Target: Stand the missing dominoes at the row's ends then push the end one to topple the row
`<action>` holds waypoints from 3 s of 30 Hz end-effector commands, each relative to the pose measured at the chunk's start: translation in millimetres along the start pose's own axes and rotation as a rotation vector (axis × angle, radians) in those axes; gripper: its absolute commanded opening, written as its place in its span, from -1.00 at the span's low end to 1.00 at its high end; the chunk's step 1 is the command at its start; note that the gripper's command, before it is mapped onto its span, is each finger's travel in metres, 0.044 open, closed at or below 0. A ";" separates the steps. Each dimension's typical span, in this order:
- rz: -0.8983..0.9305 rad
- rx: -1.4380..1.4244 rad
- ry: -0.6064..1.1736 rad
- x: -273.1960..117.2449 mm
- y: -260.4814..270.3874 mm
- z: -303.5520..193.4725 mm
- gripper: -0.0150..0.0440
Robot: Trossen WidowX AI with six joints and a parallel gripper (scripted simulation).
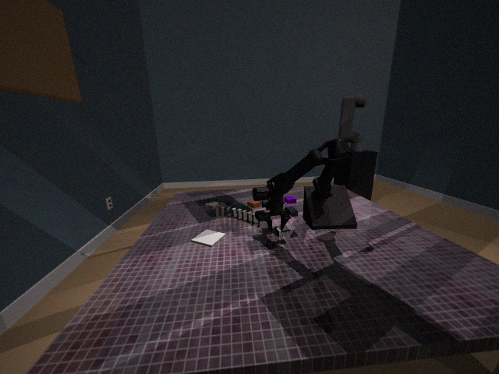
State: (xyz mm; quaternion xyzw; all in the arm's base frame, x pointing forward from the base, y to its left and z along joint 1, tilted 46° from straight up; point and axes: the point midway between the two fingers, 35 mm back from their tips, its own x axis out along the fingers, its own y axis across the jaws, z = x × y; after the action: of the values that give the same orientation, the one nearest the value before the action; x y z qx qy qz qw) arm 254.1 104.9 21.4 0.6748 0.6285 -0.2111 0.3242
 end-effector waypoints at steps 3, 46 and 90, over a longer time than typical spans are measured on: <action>0.000 0.005 0.000 0.3 -0.1 0.0 -0.25; -0.007 -0.234 -0.019 -158.1 31.8 -17.0 -0.39; -0.082 -1.320 -0.575 -97.4 118.4 -112.6 -0.39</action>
State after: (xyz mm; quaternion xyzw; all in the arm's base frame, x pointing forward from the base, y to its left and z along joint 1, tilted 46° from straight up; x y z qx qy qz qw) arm 341.4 111.9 193.3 0.2462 0.5672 0.0547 0.7840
